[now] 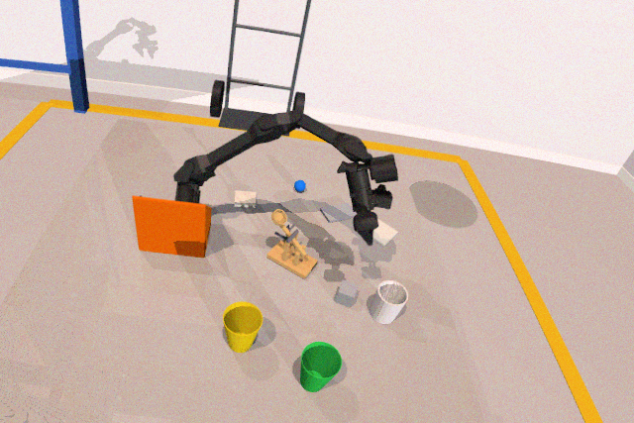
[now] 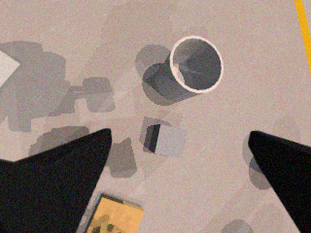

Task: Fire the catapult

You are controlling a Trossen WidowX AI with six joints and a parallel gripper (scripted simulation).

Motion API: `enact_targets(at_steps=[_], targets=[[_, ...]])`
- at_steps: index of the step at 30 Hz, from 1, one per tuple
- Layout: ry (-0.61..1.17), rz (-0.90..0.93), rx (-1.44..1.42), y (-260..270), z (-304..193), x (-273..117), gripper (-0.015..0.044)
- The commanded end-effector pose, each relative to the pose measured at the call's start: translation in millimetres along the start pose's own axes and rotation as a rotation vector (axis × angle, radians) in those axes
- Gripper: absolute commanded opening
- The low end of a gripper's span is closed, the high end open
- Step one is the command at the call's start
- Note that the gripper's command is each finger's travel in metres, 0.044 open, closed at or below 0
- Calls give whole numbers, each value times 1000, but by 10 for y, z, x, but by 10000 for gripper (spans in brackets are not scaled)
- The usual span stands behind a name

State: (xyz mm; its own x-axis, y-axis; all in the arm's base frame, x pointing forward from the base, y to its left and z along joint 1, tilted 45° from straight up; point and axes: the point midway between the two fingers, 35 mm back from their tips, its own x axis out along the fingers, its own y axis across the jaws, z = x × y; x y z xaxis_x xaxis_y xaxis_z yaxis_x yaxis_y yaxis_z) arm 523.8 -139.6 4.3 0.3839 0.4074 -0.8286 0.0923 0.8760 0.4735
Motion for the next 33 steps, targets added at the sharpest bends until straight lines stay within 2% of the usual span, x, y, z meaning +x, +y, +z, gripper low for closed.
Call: enact_targets(at_steps=[1, 11, 33], targets=[[-58, 20, 86, -220, 105, -22, 440], [-229, 84, 306, -896, 347, -208, 440], [-231, 81, 306, -913, 348, -215, 440]])
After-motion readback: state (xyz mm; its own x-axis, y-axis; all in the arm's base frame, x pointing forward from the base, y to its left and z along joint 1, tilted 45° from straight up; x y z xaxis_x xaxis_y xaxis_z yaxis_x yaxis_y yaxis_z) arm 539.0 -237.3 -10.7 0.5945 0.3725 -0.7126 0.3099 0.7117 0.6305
